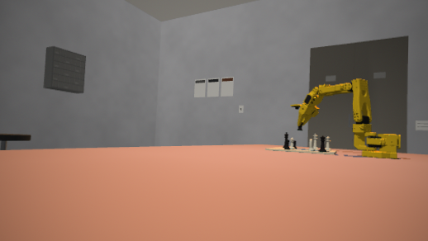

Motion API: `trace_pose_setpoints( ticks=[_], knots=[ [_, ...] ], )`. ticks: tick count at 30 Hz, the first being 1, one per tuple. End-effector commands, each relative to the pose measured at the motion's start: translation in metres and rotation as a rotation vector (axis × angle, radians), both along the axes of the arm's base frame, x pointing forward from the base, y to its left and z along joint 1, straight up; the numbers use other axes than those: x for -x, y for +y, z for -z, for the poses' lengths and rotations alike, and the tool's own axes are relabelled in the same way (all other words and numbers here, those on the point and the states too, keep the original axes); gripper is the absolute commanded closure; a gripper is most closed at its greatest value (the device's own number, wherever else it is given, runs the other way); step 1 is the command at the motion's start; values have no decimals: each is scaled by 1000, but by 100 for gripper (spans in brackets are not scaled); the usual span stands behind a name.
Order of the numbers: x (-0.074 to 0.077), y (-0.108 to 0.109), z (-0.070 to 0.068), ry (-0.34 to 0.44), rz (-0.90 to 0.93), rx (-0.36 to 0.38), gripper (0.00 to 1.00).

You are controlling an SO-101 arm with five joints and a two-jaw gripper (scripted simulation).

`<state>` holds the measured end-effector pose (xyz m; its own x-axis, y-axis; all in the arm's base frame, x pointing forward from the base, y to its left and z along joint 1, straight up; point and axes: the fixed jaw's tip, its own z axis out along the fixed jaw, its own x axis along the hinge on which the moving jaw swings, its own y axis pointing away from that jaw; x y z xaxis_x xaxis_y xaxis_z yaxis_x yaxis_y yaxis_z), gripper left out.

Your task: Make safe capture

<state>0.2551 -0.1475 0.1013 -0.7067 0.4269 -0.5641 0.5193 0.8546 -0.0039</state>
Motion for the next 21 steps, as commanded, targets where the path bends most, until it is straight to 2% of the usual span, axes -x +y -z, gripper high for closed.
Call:
trace_pose_setpoints(
  ticks=[1, 21],
  knots=[
    [-9, -19, -1, 36, 35, -22, 100],
    [-10, -23, -1, 35, 45, -22, 100]
  ],
)
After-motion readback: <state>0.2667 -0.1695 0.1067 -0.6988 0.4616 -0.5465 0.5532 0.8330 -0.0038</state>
